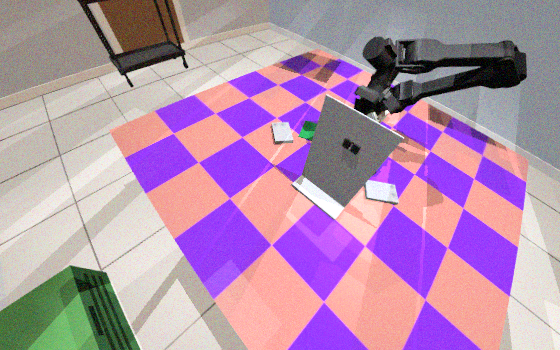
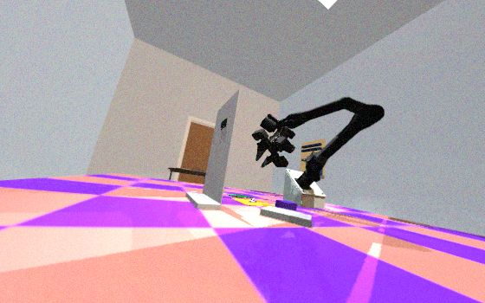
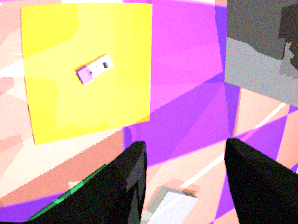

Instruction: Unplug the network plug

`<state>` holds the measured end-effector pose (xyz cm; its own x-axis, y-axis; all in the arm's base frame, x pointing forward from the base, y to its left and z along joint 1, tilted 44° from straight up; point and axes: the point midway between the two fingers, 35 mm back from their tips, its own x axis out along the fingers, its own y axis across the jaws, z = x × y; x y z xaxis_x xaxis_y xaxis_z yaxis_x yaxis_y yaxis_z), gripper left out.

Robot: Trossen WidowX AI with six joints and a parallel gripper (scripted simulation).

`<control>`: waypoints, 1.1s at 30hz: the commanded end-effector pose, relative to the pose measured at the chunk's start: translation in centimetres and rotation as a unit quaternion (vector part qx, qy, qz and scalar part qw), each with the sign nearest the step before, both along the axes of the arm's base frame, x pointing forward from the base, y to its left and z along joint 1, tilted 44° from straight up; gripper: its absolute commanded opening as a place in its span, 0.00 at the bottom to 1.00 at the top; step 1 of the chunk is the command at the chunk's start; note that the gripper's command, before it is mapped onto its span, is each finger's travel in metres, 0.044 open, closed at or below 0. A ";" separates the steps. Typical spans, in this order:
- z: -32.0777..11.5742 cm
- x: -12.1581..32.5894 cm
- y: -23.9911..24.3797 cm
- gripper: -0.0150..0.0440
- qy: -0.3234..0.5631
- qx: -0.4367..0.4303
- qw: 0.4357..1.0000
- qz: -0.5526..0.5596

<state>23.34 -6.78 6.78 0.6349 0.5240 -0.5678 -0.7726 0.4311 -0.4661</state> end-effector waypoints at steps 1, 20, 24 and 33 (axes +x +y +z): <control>0.7 0.0 -0.9 0.52 0.002 0.000 1.000 0.000; 4.8 -0.6 -4.5 0.52 -0.002 0.000 1.000 0.000; 5.8 -0.9 -5.2 0.52 -0.004 0.000 1.000 0.000; 6.4 -1.1 -5.6 0.74 -0.005 0.001 1.000 0.000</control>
<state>22.30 -12.27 13.20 0.6421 0.5219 -0.5615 -0.7666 0.4317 -0.4754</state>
